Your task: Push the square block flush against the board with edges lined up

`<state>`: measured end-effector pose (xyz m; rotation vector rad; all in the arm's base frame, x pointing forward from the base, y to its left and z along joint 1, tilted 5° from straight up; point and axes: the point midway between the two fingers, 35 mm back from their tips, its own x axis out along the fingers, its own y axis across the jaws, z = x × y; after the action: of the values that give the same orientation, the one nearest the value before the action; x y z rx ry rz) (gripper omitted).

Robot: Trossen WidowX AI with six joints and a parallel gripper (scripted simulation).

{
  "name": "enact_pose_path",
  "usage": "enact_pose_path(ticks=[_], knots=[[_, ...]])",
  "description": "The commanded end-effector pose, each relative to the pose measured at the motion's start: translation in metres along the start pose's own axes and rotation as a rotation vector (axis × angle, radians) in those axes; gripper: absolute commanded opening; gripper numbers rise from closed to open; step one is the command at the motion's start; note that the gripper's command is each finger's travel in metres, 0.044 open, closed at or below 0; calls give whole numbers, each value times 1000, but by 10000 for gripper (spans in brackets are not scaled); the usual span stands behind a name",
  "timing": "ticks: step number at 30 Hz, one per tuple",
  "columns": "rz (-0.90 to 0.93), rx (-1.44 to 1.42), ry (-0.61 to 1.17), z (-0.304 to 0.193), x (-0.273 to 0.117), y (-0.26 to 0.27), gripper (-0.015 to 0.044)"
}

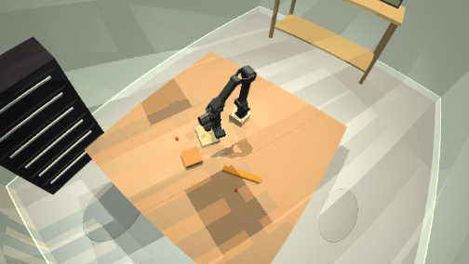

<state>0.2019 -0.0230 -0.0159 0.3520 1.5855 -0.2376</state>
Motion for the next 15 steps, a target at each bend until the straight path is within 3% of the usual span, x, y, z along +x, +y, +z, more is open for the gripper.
enact_pose_path(ticks=[1, 15], knots=[[-2, -3, -5, 7, 0, 0, 0], [-2, -4, -7, 23, -2, 1, 0]])
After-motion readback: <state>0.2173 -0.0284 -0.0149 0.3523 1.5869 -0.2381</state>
